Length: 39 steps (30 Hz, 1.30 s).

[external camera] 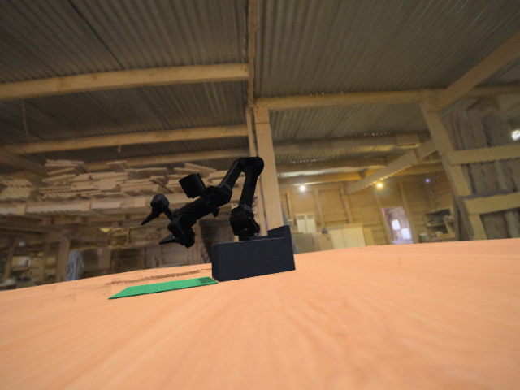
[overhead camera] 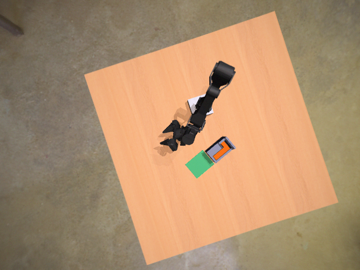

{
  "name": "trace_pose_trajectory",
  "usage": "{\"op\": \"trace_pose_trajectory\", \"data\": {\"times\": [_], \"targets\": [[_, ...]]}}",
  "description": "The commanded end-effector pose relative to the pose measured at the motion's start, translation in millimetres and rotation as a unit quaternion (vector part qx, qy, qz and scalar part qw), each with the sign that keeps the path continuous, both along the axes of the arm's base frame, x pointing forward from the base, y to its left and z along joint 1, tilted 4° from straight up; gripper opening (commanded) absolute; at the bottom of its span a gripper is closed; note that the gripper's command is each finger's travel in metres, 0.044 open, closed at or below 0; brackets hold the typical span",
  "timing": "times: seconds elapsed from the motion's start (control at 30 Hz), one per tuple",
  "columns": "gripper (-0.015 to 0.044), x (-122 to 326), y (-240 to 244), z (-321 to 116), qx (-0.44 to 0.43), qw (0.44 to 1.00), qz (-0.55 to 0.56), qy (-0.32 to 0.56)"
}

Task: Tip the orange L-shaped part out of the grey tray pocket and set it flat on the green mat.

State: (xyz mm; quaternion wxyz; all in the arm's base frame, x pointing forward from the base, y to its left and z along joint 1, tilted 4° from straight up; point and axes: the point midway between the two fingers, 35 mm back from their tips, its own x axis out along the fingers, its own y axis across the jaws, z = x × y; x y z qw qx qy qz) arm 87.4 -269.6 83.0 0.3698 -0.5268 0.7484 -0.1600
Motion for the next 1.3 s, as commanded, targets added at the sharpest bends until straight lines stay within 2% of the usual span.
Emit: {"op": "trace_pose_trajectory", "data": {"times": [0.0,0.1,0.23,0.27,0.43,0.67,0.87,1.07,1.27], "targets": [[0.0374,3.6,0.0,-0.3,0.003,1.0,0.004,-0.005],[0.0295,34.0,2.5,-2.4,0.03,0.998,0.035,-0.049],[0.019,96.4,22.2,-6.4,0.113,0.981,0.091,-0.131],[0.018,114.0,32.2,-6.8,0.14,0.973,0.103,-0.151],[0.018,172.4,87.0,-5.7,0.256,0.934,0.12,-0.217],[0.018,210.1,170.5,3.0,0.399,0.88,0.068,-0.248],[0.018,214.1,244.8,18.6,0.488,0.841,-0.016,-0.233],[0.018,196.1,315.4,42.1,0.535,0.813,-0.127,-0.191],[0.018,190.0,329.1,48.1,0.538,0.809,-0.152,-0.18]]}}
